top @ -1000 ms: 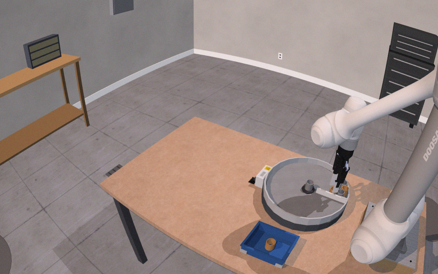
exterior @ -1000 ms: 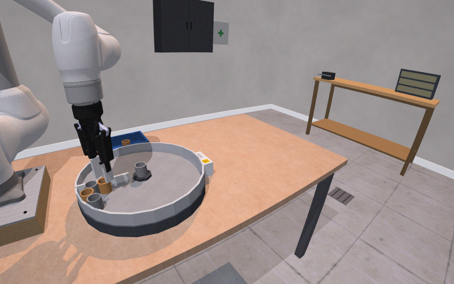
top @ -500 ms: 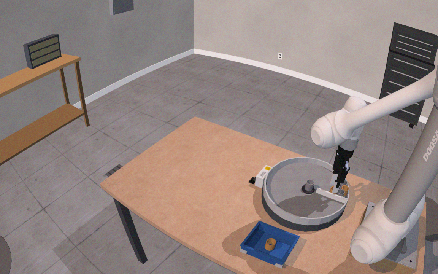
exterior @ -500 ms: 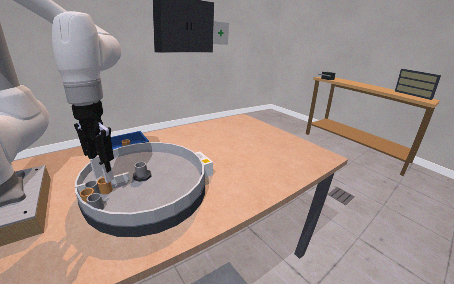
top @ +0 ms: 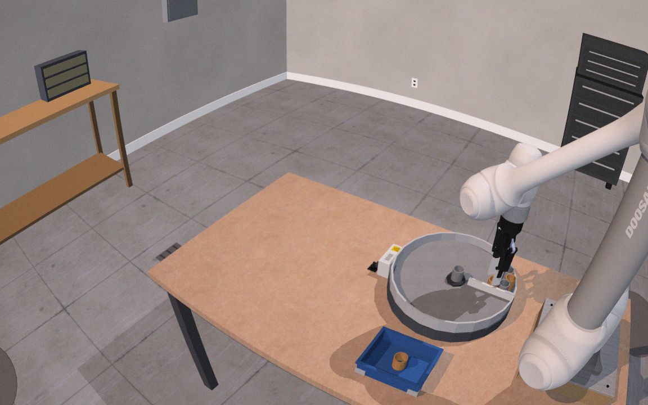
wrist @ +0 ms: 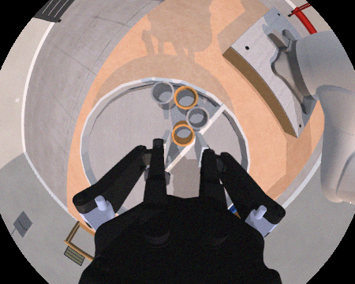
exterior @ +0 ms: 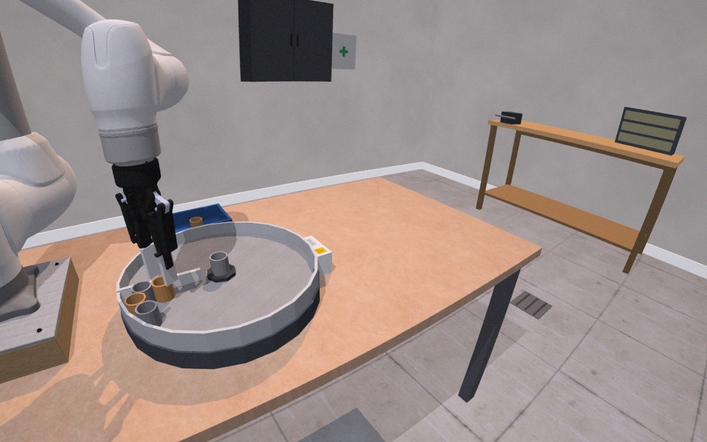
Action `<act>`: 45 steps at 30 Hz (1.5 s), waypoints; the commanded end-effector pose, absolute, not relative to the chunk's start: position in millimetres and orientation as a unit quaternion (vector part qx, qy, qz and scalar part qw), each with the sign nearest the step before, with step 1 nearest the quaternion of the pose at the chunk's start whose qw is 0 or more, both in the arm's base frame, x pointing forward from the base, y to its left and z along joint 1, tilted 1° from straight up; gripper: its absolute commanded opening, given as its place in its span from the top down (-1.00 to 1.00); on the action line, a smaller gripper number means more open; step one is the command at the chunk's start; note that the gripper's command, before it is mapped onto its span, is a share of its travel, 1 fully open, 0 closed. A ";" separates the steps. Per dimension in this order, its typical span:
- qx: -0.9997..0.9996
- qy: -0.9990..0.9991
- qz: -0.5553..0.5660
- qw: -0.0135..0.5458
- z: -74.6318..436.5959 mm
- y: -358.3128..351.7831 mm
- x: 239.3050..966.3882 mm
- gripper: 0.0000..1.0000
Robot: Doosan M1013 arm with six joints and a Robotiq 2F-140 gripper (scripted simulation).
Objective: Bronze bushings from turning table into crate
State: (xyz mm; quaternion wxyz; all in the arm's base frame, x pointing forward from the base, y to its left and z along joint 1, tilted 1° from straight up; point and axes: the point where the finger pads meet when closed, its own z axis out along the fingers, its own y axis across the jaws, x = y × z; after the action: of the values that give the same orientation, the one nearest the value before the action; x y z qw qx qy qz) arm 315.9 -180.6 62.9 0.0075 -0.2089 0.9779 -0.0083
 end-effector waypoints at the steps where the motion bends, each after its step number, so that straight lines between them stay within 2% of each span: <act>1: -0.209 0.978 -0.008 0.008 60.6 -180.6 316.0 0.44; 41: -0.209 0.978 -0.008 0.008 54.2 -180.7 316.0 0.44; 42: -0.209 0.978 -0.008 0.008 54.2 -180.7 316.0 1.00; 45: -0.209 0.978 -0.008 0.008 54.2 -180.7 316.0 1.00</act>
State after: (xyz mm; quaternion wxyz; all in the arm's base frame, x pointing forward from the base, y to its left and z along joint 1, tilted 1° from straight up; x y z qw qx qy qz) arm 316.2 -180.8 54.4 0.0076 -0.2089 0.9779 -0.0084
